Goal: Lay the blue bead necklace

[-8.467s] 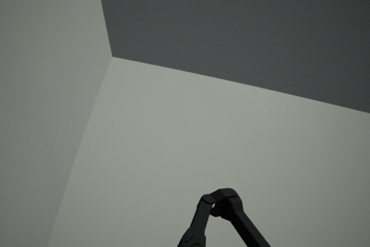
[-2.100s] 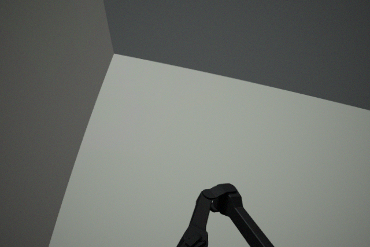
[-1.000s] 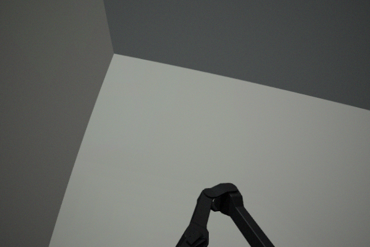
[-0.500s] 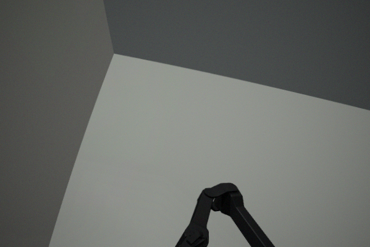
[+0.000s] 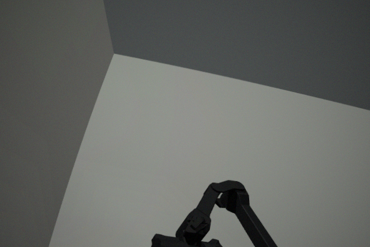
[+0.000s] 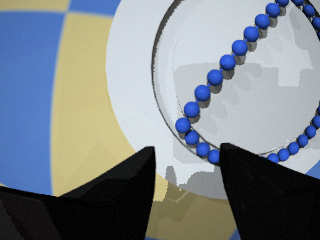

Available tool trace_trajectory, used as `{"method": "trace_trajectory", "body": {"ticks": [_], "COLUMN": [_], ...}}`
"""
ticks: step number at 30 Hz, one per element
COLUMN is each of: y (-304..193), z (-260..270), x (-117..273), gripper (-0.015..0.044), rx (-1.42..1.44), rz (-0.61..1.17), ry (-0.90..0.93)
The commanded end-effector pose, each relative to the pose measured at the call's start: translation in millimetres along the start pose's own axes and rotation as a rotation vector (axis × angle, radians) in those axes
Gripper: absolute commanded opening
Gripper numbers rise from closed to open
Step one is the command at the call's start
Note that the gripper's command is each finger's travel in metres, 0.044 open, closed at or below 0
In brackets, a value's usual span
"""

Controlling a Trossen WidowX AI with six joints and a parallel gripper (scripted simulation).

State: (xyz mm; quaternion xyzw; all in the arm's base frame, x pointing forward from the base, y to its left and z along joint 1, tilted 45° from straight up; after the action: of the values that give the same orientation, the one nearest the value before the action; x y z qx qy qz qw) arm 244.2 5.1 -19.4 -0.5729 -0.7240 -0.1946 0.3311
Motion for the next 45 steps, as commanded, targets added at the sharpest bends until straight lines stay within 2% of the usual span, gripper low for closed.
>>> {"method": "trace_trajectory", "body": {"ticks": [1,5,9,29,34,45], "y": [0.6,0.5,2.4,0.2,0.9,0.9], "z": [0.1,0.0,-0.1,-0.2,-0.3,-0.3], "x": [-1.8,-15.5,-9.9,-38.9,-36.9,-36.9], "gripper": [0.012,0.012,0.012,0.012,0.0,0.0], "rx": [0.019,0.019,0.008,0.019,0.01,0.01], "rz": [-0.001,0.0,-0.005,0.0,0.001,0.001], "ry": [0.004,0.003,0.007,0.002,0.006,0.006]}}
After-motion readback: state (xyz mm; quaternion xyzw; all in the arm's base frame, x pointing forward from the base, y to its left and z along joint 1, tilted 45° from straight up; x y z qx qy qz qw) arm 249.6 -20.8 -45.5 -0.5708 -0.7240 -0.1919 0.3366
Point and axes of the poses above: the point midway between the two fingers, 35 mm back from their tips, its own x axis back along the fingers, its own z axis across the jaws, y = z × x, the point moved 1 cm from there along x, back along the fingers, and after that the axes turned 8 degrees about -x, right-handed, at the moved point
